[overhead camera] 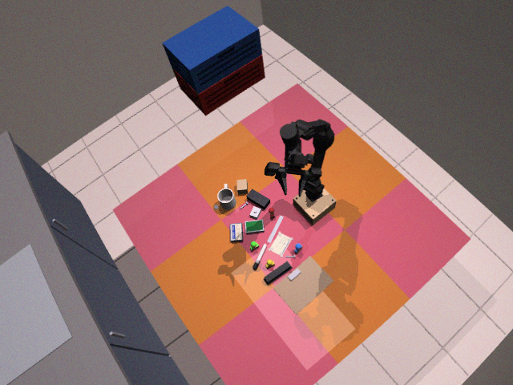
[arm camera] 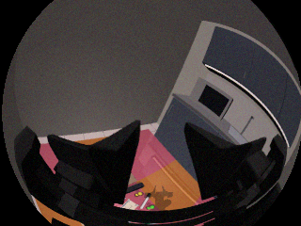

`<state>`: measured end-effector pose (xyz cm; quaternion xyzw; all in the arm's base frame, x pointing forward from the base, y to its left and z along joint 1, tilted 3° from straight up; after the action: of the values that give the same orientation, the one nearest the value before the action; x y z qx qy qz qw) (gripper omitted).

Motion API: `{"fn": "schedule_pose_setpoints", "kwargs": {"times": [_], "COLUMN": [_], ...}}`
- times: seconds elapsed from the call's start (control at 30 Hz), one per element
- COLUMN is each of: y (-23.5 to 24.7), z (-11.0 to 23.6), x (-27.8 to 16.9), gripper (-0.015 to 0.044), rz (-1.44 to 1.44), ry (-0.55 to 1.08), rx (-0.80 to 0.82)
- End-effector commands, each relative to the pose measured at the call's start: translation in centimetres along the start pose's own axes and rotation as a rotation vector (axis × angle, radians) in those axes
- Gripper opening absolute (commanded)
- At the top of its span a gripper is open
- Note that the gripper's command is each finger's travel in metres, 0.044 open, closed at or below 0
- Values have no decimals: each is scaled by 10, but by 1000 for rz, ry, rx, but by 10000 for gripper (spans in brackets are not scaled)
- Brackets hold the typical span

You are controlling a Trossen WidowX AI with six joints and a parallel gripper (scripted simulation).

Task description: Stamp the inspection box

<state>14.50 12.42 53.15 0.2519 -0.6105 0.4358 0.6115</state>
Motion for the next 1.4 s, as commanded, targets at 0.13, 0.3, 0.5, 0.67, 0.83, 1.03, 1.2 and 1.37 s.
{"fn": "schedule_pose_setpoints", "kwargs": {"times": [0.13,0.3,0.5,0.67,0.83,1.03,1.2,1.37], "y": [-56,-87,-117,-131,-135,-127,-127,-126], "z": [-72,-105,-127,-133,-127,-119,-120,-122], "x": [-78,-141,-222,-296,-374,-428,-430,-438], "gripper": [219,219,219,219,219,219,219,219], "rz": [-260,-427,-616,-744,-857,-939,-939,-939], "ry": [303,498,725,942,1189,1379,1379,1379], "rx": [-121,-217,-343,-445,-547,-630,-630,-630]}}
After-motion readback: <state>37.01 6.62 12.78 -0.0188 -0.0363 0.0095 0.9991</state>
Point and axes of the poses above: the point midway between the two fingers, 35 mm back from their tips, its own z axis back along the fingers, its own y axis across the jaws, x = y × z, the point moved 6 cm from there along z, back along the fingers, and after that the axes turned 8 degrees about -z, right-handed, at the moved point
